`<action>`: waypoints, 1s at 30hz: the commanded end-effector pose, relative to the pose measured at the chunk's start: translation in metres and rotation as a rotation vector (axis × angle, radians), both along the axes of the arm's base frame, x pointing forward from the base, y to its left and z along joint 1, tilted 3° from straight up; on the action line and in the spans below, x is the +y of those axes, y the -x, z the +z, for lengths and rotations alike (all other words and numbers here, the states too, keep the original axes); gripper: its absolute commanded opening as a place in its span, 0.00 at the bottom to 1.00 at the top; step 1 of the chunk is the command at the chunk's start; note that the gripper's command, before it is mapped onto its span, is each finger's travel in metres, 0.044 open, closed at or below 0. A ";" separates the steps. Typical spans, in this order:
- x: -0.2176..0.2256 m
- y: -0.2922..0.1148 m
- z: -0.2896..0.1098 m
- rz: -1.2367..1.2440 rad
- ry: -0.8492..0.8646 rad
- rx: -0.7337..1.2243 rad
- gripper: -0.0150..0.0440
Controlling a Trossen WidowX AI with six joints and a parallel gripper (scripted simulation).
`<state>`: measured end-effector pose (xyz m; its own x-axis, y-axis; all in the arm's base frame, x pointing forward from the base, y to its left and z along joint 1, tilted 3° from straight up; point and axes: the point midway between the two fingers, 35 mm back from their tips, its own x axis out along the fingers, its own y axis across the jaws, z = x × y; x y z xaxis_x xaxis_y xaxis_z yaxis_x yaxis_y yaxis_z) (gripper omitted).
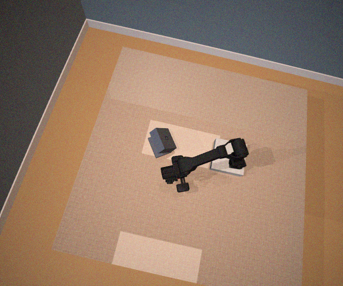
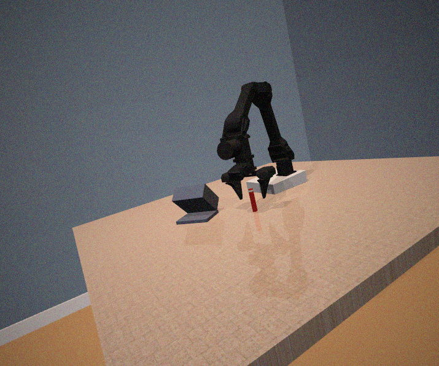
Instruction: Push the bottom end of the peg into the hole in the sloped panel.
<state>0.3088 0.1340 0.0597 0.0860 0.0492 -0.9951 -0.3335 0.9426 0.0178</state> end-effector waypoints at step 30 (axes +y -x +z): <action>0.000 0.000 0.006 -0.001 0.001 0.002 0.25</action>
<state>0.3070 0.1332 0.0581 0.0758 0.0452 -0.9961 -0.3332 0.9427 0.0174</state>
